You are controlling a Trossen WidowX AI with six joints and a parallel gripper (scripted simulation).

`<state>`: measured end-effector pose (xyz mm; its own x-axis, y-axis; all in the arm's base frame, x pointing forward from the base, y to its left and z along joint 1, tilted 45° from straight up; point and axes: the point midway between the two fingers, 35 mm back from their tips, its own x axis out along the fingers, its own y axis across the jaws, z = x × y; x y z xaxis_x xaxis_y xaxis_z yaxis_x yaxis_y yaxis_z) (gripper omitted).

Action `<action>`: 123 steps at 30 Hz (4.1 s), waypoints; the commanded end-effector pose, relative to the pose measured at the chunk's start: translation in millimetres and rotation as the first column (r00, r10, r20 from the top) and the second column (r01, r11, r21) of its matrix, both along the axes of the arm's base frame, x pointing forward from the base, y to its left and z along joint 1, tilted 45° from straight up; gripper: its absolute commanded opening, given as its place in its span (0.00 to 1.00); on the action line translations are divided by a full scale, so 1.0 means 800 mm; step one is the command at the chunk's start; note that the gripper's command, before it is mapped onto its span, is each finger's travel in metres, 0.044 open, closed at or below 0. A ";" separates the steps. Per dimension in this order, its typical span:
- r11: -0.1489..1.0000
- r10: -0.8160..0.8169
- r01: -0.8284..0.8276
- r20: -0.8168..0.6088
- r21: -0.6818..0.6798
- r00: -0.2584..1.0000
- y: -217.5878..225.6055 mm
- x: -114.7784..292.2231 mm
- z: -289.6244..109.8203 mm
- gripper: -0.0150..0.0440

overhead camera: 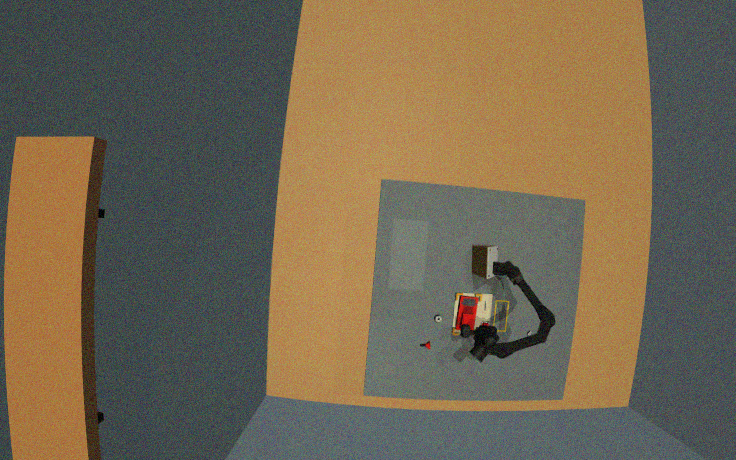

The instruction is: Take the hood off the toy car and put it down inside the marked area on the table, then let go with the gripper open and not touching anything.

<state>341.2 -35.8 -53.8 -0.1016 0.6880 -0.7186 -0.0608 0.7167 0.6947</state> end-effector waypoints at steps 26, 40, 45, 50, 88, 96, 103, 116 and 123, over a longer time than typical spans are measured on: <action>1.000 -0.005 0.005 -0.012 0.008 1.000 0.019 -0.005 -0.021 1.00; 1.000 -0.005 0.005 -0.012 0.009 1.000 0.027 -0.006 -0.031 1.00; 1.000 -0.005 0.005 -0.012 0.009 1.000 0.030 -0.007 -0.034 1.00; 1.000 -0.005 0.005 -0.012 0.010 1.000 0.033 -0.008 -0.037 1.00; 1.000 -0.005 0.005 -0.012 0.010 1.000 0.047 -0.010 -0.052 1.00; 1.000 -0.005 0.005 -0.012 0.011 1.000 0.051 -0.011 -0.055 1.00; 1.000 0.000 0.000 -0.002 0.005 1.000 0.050 -0.008 -0.055 0.96; 1.000 0.000 0.000 -0.002 0.005 1.000 0.050 -0.008 -0.055 0.68; 1.000 0.000 0.000 -0.002 0.005 1.000 0.047 -0.008 -0.052 0.36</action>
<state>333.9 3.9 -97.4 -0.1044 0.6935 -0.7128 -0.0542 0.7117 0.7004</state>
